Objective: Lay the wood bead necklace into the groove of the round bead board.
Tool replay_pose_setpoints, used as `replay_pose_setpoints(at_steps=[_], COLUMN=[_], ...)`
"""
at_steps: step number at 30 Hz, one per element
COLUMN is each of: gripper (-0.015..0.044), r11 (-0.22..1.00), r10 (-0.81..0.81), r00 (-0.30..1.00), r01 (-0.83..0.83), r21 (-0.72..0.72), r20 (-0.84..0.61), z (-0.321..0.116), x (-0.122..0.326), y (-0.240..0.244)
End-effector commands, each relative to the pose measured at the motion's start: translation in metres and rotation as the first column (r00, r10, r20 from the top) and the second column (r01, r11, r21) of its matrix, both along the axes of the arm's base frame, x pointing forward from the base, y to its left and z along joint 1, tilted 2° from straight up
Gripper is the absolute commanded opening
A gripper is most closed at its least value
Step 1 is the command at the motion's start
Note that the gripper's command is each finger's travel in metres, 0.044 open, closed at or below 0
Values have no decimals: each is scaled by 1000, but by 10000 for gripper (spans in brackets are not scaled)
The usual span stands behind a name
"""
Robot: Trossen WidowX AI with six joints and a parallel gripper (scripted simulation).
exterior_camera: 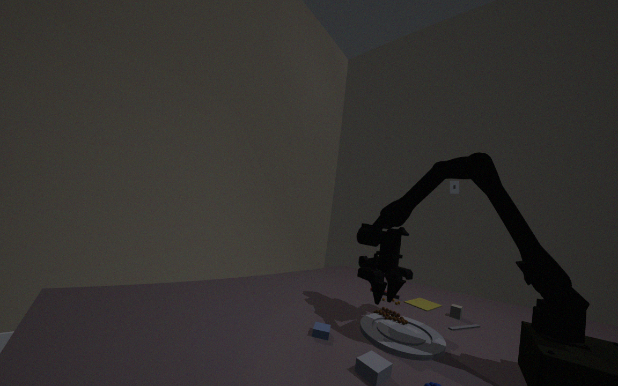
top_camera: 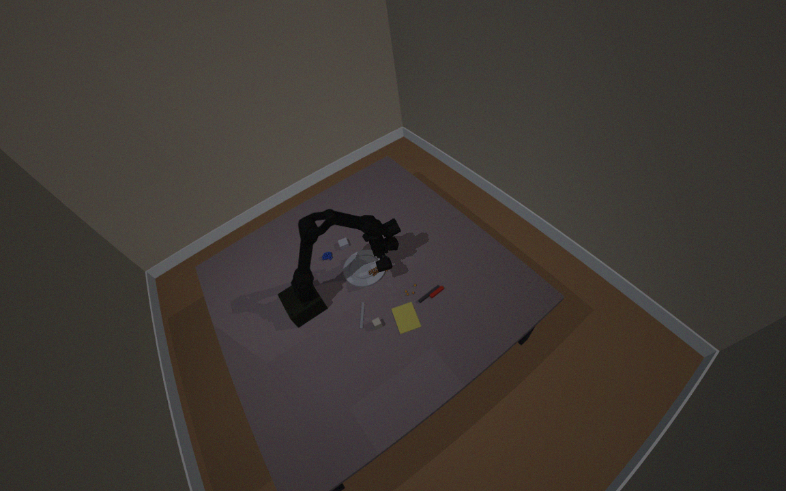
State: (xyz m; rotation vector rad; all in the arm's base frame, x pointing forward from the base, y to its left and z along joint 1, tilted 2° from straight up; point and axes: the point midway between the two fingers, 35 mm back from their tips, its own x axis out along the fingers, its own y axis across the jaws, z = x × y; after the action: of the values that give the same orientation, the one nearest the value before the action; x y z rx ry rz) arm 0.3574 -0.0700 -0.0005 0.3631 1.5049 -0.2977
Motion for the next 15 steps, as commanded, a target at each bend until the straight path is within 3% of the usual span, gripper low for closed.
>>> replay_pose_setpoints(at_steps=[1, 14, 15], gripper=[250, 250, 224], r11=[1000, 1000, 1000], r10=[-5, -9, -2], r00=[1000, 1000, 1000], r01=[5, 9, 3], r21=[-1, -1, 2], r20=[-8, -13, -10], z=[-8, -23, -21], x=[-2, -3, -2], y=[0, 1, 1])
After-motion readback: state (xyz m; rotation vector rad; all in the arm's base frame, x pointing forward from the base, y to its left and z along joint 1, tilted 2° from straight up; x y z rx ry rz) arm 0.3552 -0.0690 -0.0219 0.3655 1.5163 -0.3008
